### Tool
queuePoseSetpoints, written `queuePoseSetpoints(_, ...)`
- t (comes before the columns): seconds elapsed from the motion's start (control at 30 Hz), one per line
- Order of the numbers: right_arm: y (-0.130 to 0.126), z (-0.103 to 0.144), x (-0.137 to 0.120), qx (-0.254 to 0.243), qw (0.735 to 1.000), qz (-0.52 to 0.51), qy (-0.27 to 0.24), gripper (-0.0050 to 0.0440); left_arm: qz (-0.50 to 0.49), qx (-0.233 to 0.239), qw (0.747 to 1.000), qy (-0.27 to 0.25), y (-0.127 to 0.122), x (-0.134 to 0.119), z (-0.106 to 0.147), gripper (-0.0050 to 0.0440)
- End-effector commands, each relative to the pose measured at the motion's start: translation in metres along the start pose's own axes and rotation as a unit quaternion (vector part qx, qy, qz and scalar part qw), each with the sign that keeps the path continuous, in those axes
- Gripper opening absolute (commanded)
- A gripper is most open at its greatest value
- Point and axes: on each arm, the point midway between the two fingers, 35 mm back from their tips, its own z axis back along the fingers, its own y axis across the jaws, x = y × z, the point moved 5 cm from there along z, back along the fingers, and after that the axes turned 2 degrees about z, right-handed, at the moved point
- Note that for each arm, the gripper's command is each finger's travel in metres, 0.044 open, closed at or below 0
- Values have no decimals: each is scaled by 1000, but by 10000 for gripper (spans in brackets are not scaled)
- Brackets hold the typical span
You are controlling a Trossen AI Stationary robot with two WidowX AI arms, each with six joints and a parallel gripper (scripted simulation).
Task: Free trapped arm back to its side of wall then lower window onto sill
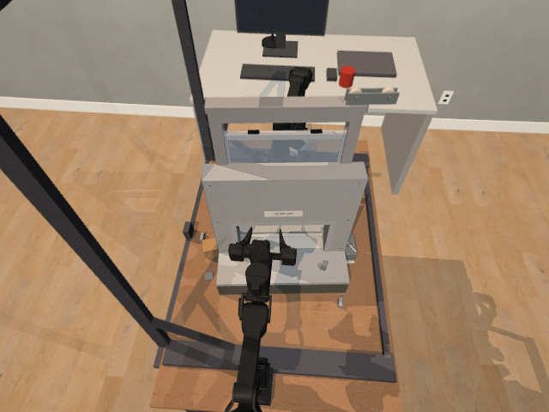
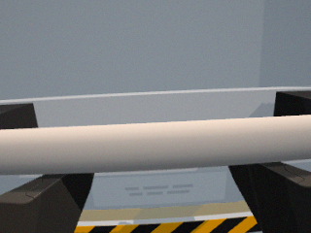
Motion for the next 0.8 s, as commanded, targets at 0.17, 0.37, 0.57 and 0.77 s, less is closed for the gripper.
queuePoseSetpoints(0.17, 0, 2, 15, 0, 1000, 1, -21, 400, 22, 1, 997, -67, 0, 39, 8, 400)
queuePoseSetpoints(0.37, 0, 2, 15, 0, 1000, 1, -21, 400, 19, 2, 999, -50, 1, 11, 5, 400)
queuePoseSetpoints(0.57, 0, 2, 15, 0, 1000, 1, -21, 400, 18, 4, 998, -61, 2, 18, 7, 400)
queuePoseSetpoints(0.77, 0, 2, 15, 0, 1000, 1, -21, 400, 17, 5, 998, -54, 2, 3, 4, 400)
